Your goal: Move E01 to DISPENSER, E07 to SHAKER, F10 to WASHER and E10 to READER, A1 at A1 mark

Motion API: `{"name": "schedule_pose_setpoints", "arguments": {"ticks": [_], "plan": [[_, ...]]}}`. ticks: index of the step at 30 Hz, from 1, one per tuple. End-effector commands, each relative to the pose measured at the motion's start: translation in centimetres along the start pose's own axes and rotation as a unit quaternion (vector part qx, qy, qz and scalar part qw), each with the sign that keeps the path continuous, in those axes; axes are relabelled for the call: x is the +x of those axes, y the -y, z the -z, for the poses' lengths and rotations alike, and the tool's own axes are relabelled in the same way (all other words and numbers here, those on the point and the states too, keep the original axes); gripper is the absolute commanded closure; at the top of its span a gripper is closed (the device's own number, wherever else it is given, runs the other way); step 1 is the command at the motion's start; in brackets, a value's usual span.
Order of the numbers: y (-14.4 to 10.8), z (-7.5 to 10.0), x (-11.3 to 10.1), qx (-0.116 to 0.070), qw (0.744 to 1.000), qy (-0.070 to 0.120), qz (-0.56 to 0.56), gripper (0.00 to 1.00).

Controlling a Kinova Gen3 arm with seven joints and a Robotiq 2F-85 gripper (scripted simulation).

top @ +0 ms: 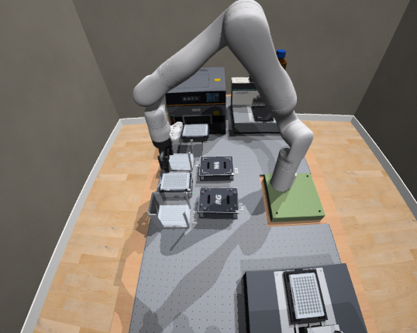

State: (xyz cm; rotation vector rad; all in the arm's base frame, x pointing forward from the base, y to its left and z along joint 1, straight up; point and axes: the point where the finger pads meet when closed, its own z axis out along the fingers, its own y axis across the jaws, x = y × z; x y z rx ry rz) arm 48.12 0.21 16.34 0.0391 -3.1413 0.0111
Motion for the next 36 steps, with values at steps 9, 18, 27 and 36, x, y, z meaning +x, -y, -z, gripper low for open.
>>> {"name": "schedule_pose_setpoints", "arguments": {"ticks": [9,18,27,36], "plan": [[0.0,1.2,0.0,0.0,1.0,0.001,0.0,0.0],[0.0,2.4,0.0,0.0,1.0,0.001,0.0,0.0],[0.0,2.8,0.0,0.0,1.0,0.001,0.0,0.0],[-1.5,2.8,1.7,0.0,0.998,0.001,-0.061,0.0]]}}
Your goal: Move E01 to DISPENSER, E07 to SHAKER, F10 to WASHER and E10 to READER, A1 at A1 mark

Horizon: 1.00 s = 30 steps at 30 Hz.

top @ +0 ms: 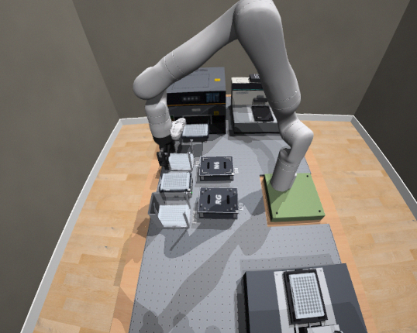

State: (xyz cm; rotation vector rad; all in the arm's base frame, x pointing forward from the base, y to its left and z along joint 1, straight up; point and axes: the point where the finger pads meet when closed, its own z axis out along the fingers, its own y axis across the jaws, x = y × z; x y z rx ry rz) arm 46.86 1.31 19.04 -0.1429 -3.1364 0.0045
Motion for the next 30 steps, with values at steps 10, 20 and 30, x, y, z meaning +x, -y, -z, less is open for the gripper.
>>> {"name": "schedule_pose_setpoints", "arguments": {"ticks": [10,20,30], "plan": [[-1.9,0.1,2.7,0.002,1.0,0.002,-0.003,0.0],[-3.6,0.0,5.2,0.002,0.998,0.002,-0.064,0.0],[-5.3,0.0,7.7,0.002,0.998,0.002,-0.064,0.0]]}}
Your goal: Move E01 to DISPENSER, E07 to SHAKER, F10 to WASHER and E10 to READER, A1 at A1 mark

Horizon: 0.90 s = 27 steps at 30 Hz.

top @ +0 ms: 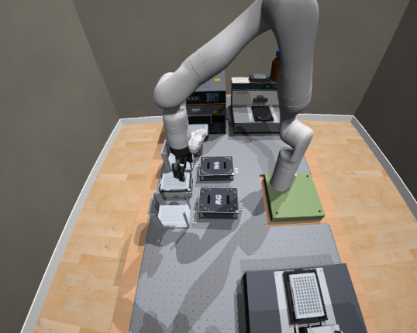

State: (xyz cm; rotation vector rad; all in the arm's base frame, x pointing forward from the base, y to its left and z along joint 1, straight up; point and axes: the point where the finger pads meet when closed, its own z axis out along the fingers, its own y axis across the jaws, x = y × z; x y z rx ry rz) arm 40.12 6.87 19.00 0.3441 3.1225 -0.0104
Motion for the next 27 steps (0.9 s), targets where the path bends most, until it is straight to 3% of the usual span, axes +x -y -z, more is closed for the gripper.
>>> {"name": "schedule_pose_setpoints", "arguments": {"ticks": [1,27], "plan": [[-0.4,0.1,0.8,0.0,1.0,0.001,-0.02,0.0],[-3.8,0.0,7.3,0.0,0.993,0.001,-0.122,0.0]]}}
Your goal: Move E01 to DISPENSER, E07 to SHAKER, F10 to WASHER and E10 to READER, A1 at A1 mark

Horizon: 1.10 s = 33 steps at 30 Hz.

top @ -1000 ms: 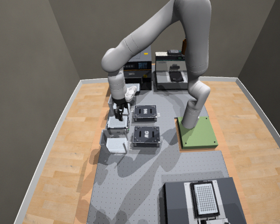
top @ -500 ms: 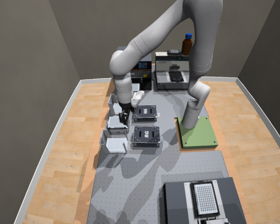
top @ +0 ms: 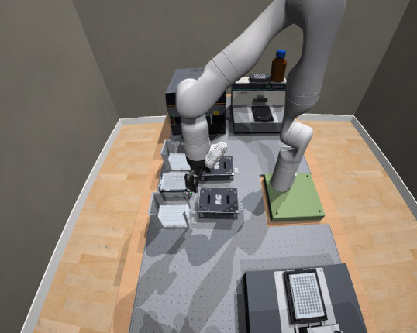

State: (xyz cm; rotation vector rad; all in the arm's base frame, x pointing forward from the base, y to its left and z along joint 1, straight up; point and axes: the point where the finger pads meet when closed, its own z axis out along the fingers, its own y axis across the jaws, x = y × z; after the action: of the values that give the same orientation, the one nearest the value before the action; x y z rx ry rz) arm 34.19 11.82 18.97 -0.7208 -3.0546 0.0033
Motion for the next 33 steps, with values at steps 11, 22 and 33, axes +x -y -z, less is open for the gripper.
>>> {"name": "schedule_pose_setpoints", "arguments": {"ticks": [11,22,33], "plan": [[-1.0,0.0,4.1,0.001,1.0,0.003,0.0,0.0],[-1.7,0.0,7.0,0.001,0.998,0.003,-0.062,0.0],[-2.3,0.0,9.9,0.001,0.997,0.003,-0.082,0.0]]}}
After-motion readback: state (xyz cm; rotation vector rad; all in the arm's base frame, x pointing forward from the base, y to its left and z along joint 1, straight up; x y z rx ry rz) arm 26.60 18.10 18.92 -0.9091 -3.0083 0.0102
